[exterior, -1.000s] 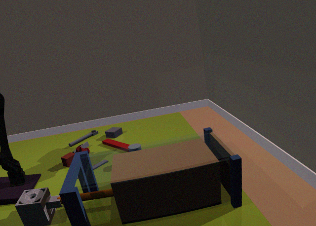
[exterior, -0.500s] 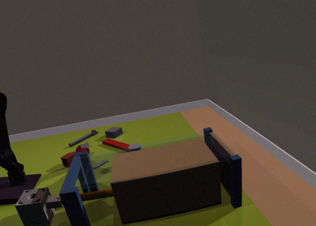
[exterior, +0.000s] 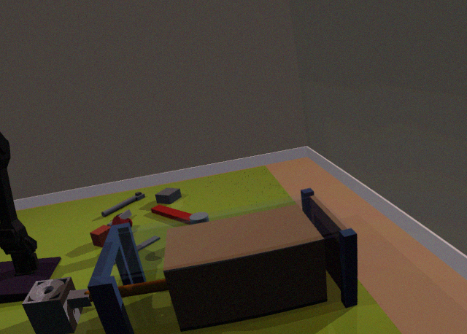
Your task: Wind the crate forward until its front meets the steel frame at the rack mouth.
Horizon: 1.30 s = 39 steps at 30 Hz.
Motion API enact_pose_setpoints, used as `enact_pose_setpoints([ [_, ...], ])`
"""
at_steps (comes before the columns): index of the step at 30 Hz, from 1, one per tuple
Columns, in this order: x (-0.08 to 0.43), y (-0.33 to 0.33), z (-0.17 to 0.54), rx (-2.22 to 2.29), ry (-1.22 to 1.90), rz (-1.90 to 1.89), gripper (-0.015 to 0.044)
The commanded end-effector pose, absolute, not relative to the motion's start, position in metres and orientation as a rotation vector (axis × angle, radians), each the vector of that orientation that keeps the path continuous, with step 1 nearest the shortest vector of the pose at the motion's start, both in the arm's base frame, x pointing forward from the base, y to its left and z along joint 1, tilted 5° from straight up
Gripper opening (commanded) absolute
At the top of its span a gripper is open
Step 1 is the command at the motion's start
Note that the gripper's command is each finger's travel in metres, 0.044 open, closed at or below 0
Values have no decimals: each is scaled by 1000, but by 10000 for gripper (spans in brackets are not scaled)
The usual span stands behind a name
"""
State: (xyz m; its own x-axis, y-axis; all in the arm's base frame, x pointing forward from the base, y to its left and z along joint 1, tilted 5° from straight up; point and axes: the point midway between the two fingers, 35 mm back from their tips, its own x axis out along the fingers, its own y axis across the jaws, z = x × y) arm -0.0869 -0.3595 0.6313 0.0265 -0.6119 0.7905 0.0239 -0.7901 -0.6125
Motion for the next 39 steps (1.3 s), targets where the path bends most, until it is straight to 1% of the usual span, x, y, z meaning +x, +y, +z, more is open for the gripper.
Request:
enact_pose_setpoints([
  [1,-40,-396,607,-1554,340,-1675,440],
  [10,79,-436,555,-938,-17,-1345,440],
  [19,201,-429,500,-361,-164,-1034,440],
  [29,327,-372,432,266,-155,-739,440],
  [39,425,-268,357,842,28,-541,440],
])
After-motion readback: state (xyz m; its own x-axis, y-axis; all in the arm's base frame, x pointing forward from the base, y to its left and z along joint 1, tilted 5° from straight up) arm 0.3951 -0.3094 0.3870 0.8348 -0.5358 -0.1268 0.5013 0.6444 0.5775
